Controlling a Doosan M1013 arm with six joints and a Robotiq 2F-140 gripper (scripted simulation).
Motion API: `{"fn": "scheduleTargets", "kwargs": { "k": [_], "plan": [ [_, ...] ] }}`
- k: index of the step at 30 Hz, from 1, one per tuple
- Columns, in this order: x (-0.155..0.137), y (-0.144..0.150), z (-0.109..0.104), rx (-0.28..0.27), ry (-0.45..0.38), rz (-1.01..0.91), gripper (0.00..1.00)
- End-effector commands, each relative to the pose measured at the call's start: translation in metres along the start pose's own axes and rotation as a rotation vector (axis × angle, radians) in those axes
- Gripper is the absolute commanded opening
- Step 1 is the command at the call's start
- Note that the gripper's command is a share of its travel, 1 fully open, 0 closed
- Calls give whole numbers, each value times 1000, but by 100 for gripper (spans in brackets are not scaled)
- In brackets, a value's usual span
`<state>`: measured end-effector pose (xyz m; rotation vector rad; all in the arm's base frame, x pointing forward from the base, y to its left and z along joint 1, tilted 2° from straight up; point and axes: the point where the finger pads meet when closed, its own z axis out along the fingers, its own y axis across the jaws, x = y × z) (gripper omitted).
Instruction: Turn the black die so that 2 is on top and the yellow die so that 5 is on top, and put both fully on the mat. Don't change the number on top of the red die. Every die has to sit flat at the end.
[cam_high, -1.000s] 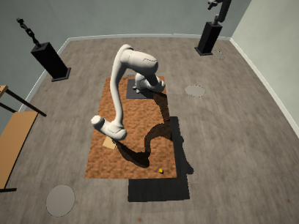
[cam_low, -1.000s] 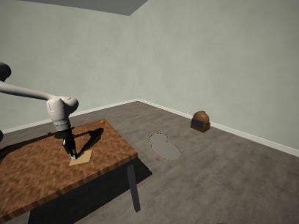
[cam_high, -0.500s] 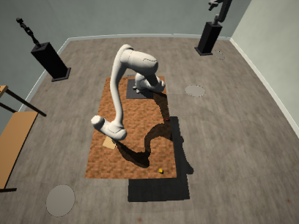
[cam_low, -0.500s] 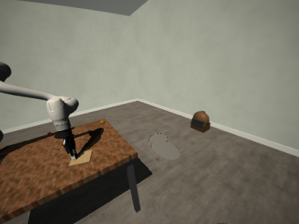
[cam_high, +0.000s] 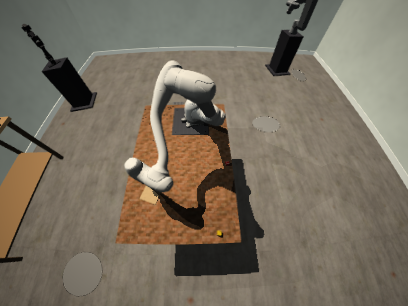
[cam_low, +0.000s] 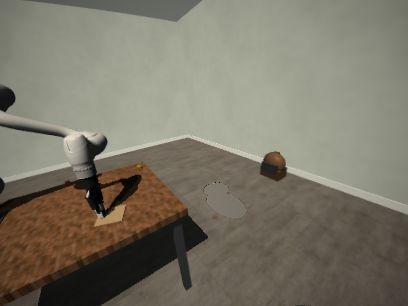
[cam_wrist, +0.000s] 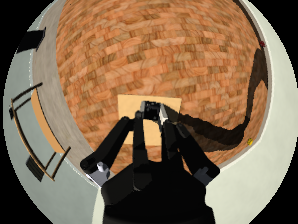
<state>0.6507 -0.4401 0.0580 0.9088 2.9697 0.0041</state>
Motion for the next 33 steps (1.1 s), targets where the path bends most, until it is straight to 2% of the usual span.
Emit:
{"fn": "scheduleTargets", "kwargs": {
  "k": [1,33],
  "plan": [
    [0,0,0,0,0,0,24],
    [0,0,4,0,0,0,24]
  ]
}}
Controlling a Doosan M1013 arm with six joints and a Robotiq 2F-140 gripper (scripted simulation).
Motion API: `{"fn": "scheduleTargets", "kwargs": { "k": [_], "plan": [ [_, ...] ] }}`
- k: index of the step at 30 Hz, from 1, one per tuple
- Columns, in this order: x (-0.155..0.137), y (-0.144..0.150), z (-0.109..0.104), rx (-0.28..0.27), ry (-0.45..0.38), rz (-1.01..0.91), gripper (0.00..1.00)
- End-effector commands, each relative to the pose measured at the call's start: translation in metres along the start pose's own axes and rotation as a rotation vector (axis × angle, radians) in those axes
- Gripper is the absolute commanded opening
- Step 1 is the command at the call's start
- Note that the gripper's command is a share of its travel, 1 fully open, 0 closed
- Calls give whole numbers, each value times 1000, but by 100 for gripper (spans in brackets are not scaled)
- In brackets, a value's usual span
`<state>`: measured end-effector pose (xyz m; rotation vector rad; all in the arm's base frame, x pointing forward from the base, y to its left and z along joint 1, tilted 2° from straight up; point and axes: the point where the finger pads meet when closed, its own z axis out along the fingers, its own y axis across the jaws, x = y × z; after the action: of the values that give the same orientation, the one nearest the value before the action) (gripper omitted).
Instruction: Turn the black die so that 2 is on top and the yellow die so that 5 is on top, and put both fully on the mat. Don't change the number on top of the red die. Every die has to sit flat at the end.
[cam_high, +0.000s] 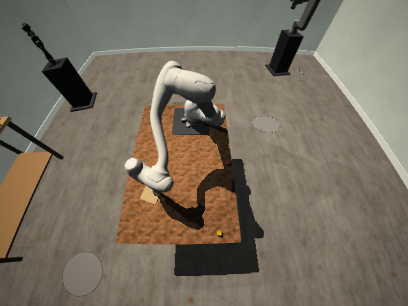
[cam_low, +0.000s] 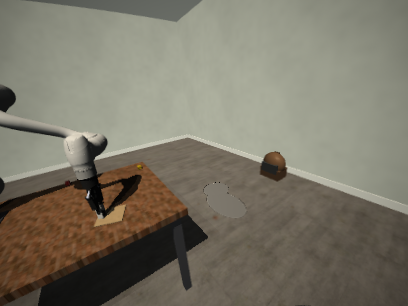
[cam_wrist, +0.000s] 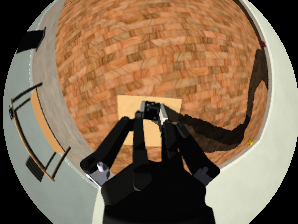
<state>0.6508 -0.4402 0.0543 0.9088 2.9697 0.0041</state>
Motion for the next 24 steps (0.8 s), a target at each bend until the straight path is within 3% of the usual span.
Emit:
{"fn": "scheduleTargets", "kwargs": {
  "k": [1,24],
  "plan": [
    [0,0,0,0,0,0,24],
    [0,0,0,0,0,0,26]
  ]
}}
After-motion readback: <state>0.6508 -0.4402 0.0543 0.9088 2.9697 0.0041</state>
